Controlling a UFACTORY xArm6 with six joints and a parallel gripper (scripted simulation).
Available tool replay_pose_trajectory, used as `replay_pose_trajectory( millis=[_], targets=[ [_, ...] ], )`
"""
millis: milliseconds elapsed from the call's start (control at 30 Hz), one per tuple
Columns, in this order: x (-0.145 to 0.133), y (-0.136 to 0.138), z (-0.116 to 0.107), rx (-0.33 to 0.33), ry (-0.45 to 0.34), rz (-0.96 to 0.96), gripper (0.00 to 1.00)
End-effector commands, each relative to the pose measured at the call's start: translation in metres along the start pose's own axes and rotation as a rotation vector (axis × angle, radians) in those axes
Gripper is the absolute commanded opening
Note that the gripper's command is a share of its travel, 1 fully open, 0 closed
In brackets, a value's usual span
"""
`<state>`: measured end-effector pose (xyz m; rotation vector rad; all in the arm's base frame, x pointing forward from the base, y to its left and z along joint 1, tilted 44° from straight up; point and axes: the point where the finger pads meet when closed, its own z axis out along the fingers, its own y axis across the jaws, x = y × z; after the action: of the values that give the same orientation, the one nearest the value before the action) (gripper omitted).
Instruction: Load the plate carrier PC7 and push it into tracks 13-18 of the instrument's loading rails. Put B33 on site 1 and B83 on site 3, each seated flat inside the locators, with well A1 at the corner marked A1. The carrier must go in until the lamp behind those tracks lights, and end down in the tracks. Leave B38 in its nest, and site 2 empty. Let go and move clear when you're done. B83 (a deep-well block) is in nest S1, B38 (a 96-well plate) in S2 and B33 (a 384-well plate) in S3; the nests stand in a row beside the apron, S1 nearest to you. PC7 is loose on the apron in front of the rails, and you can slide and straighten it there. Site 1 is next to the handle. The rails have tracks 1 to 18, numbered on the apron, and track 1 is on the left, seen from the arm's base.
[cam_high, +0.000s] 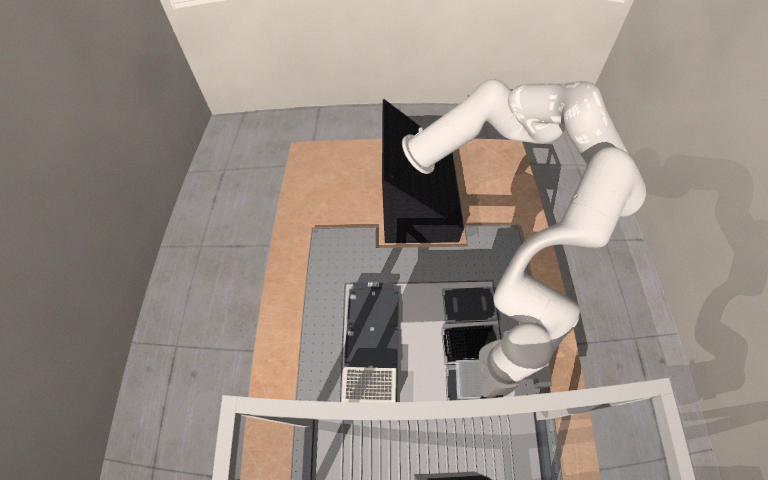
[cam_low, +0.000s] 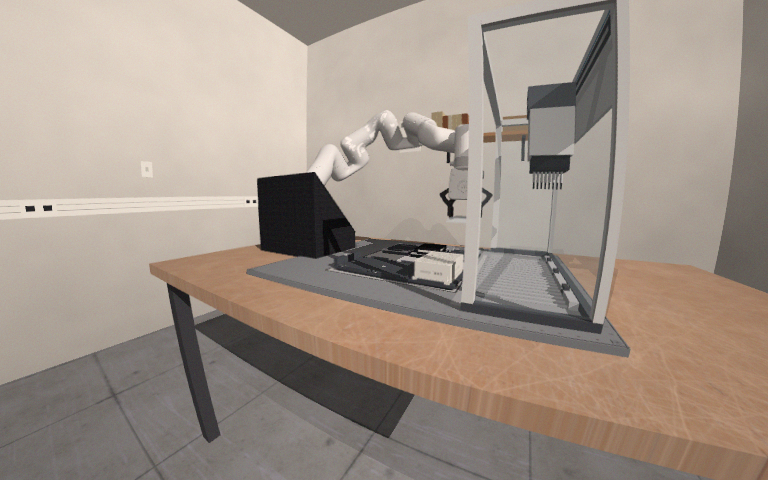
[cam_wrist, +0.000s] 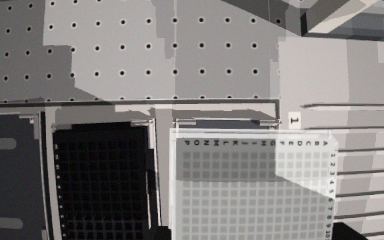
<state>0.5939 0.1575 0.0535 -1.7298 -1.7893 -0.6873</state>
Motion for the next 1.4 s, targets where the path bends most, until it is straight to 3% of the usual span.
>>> replay_pose_trajectory(
  millis=[0, 233, 1367],
  targets=[
    [0.000, 0.001, -0.006, -0.004, 0.000, -0.001, 0.00],
    [0.000, 0.001, -0.006, -0.004, 0.000, -0.001, 0.00],
    [-0.118, -0.091, -0.005, -0.004, 0.001, 0.999, 0.00]
  ],
)
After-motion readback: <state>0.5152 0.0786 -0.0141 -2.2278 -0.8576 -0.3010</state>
